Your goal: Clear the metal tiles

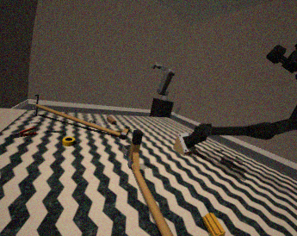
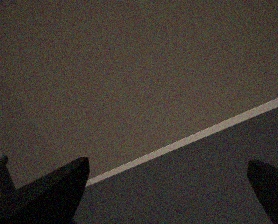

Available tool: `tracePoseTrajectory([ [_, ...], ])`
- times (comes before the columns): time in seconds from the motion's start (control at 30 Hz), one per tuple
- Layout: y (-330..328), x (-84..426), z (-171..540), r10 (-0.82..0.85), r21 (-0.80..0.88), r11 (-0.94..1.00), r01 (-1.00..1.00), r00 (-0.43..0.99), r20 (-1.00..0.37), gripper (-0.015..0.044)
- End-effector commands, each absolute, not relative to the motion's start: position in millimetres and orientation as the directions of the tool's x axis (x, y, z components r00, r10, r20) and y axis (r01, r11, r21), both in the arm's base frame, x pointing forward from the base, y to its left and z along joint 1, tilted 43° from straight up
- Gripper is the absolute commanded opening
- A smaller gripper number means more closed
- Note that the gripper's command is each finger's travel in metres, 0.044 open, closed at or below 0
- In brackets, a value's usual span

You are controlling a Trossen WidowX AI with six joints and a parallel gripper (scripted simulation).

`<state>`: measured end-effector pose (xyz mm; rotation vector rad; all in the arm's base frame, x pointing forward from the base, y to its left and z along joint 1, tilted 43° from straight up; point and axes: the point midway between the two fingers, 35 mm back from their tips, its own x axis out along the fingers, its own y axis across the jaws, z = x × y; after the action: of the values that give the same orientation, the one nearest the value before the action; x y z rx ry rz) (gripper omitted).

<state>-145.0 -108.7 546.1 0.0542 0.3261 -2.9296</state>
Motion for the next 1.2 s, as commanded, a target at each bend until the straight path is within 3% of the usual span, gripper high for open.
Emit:
tracePoseTrajectory([
  [0.0,-96.7,-146.3,550.3,-0.155,-0.2,-0.966,0.161,-0.987,-0.045,0.044],
  [0.07,-96.7,-146.3,550.3,-0.155,-0.2,-0.966,0.161,-0.987,-0.045,0.044],
  [0.63,-146.6,-136.7,535.0,-0.281,-0.311,-0.903,0.297,-0.955,-0.097,0.0],
  [1.17,-199.7,-119.8,512.5,-0.408,-0.421,-0.793,0.441,-0.897,-0.173,0.0],
])
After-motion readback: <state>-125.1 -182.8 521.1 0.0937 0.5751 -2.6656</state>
